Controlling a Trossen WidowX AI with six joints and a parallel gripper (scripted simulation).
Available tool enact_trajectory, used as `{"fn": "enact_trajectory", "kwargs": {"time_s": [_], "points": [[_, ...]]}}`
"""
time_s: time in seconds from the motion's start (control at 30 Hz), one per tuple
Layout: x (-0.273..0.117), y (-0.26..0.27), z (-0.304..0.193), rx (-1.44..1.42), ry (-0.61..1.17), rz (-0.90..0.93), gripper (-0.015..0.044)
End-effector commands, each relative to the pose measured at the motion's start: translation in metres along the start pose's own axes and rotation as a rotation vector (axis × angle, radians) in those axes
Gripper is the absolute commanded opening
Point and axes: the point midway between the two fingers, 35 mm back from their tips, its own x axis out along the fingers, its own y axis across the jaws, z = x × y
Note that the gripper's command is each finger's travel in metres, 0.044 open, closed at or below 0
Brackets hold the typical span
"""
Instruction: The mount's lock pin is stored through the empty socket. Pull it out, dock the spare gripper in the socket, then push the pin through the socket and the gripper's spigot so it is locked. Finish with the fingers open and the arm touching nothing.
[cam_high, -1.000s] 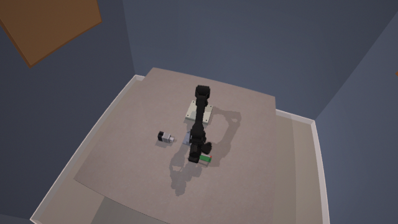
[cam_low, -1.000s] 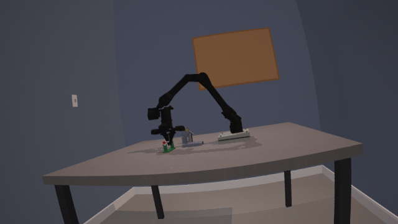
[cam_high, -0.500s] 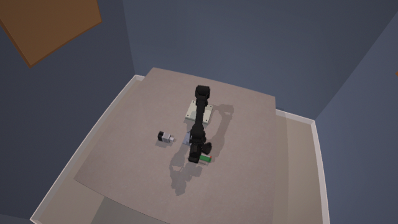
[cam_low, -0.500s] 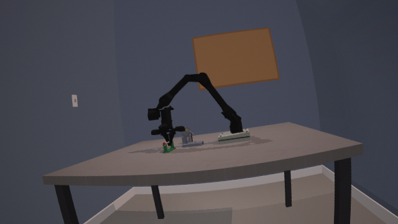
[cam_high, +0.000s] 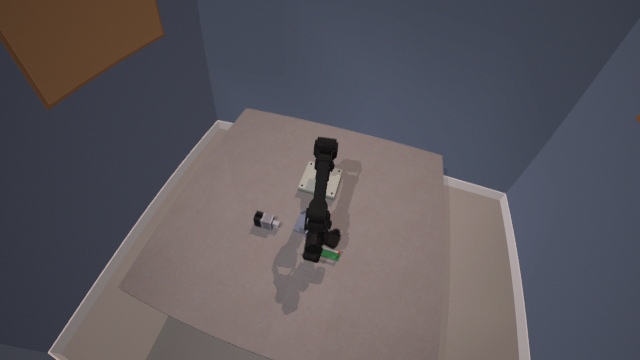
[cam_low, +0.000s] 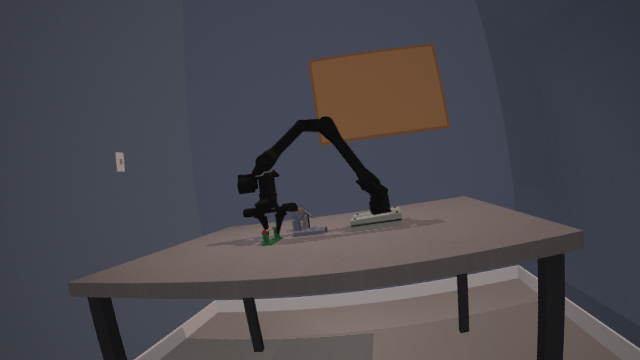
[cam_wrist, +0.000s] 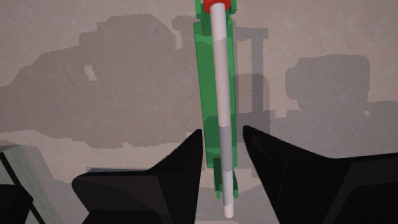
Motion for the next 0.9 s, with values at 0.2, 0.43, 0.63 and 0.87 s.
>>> {"fn": "enact_trajectory", "kwargs": {"time_s": [0.2, 0.43, 0.63, 0.87], "points": [[-0.011, 0.001, 0.001, 0.000, 0.001, 0.003, 0.0420], [-0.023, 0.004, 0.002, 0.003, 0.005, 0.024, 0.0440], [-0.033, 0.005, 0.003, 0.004, 0.008, 0.036, 0.0440], [-0.046, 0.007, 0.005, 0.006, 0.010, 0.049, 0.0440]]}}
